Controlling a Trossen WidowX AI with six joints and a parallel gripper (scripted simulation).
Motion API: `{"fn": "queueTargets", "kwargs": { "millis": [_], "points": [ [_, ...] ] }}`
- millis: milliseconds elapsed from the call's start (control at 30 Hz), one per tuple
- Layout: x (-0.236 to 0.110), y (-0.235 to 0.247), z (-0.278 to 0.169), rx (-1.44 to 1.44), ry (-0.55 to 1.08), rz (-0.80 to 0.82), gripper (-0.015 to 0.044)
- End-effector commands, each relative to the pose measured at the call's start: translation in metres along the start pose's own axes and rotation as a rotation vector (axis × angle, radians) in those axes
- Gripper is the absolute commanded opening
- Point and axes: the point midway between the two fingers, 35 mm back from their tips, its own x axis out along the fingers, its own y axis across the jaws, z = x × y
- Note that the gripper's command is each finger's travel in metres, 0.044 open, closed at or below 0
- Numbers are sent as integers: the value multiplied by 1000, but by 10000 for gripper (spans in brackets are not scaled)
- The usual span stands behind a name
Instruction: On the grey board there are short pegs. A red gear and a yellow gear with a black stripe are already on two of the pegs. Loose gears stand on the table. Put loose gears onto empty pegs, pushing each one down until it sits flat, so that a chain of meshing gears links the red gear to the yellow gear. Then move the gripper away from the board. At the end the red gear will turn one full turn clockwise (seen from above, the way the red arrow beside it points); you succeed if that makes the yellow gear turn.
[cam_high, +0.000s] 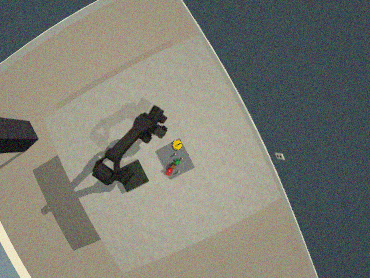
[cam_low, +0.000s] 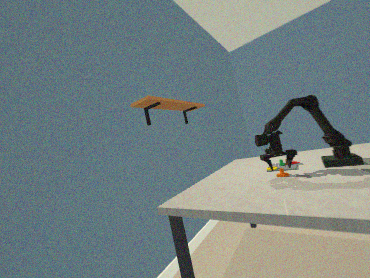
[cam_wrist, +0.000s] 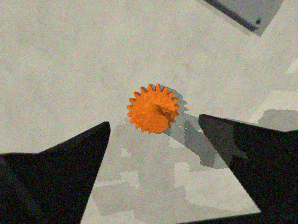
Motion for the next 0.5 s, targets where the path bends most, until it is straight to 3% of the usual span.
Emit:
{"fn": "queueTargets", "kwargs": {
  "millis": [0,200,467],
  "points": [
    [8,-2,0,3,4,-4,440],
    [9,-2,0,3,4,-4,440],
    [9,-2,0,3,4,-4,230]
  ]
}}
